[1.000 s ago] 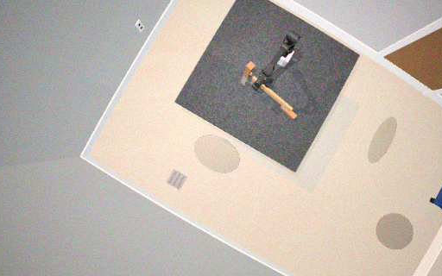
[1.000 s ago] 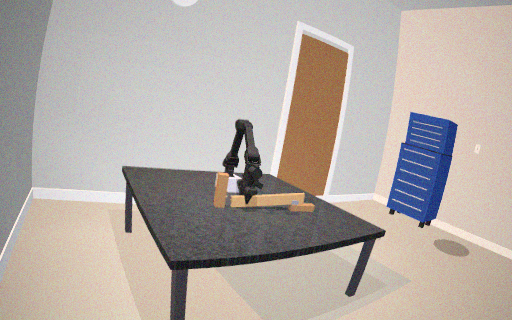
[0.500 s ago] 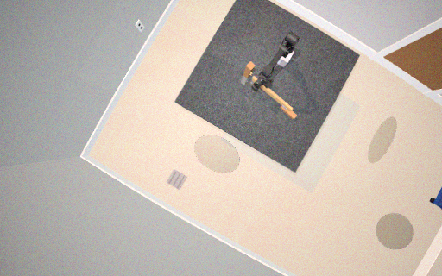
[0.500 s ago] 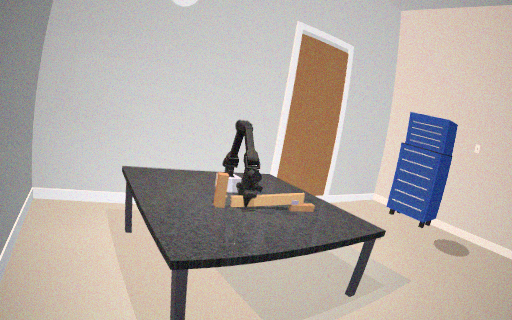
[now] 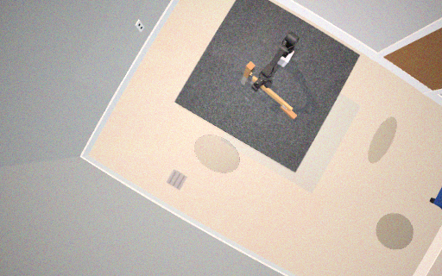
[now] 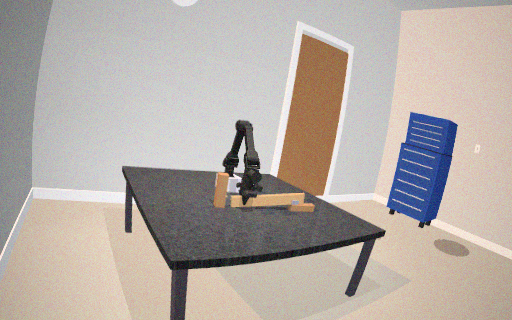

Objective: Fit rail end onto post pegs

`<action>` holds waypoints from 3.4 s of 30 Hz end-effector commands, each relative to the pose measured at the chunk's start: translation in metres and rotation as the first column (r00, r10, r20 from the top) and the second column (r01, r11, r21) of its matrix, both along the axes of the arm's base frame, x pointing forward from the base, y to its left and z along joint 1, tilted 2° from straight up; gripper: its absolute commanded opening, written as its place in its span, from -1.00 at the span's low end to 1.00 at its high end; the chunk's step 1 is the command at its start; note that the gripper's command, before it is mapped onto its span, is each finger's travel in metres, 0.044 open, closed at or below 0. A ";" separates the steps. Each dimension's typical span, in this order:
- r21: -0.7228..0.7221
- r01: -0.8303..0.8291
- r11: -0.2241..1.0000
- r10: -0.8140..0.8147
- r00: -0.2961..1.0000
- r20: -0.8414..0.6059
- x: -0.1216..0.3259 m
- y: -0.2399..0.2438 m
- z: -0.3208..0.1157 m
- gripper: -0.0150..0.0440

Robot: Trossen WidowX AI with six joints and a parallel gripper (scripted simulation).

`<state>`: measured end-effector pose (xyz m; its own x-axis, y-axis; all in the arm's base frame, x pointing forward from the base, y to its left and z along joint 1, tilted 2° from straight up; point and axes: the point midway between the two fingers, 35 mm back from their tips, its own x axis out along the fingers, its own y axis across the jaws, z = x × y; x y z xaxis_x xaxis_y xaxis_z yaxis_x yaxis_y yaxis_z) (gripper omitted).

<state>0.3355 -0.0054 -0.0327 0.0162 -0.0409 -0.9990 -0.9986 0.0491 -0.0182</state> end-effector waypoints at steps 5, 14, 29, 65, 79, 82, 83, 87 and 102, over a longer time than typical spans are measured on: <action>0.004 -0.003 1.000 0.003 1.000 0.003 0.001 0.000 0.000 -0.49; 0.004 -0.003 1.000 0.003 1.000 0.003 0.001 0.000 0.000 -0.49; 0.004 -0.003 1.000 0.003 1.000 0.003 0.001 0.000 0.008 -0.49; 0.004 -0.003 1.000 0.003 1.000 0.004 0.005 0.001 0.026 -0.49; 0.004 -0.003 1.000 0.003 1.000 0.004 0.005 0.001 0.033 -0.49; 0.004 -0.003 1.000 0.003 1.000 0.004 0.005 0.001 0.034 -0.49; 0.004 -0.003 1.000 0.003 1.000 0.004 0.005 0.001 0.035 -0.49; 0.004 -0.003 1.000 0.003 1.000 0.004 0.005 0.001 0.037 -0.49; 0.004 -0.003 1.000 0.003 1.000 0.004 0.004 0.001 0.042 -0.49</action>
<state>0.3373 -0.0051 0.0046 0.0059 -0.0415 -0.9991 -0.9989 0.0472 -0.0078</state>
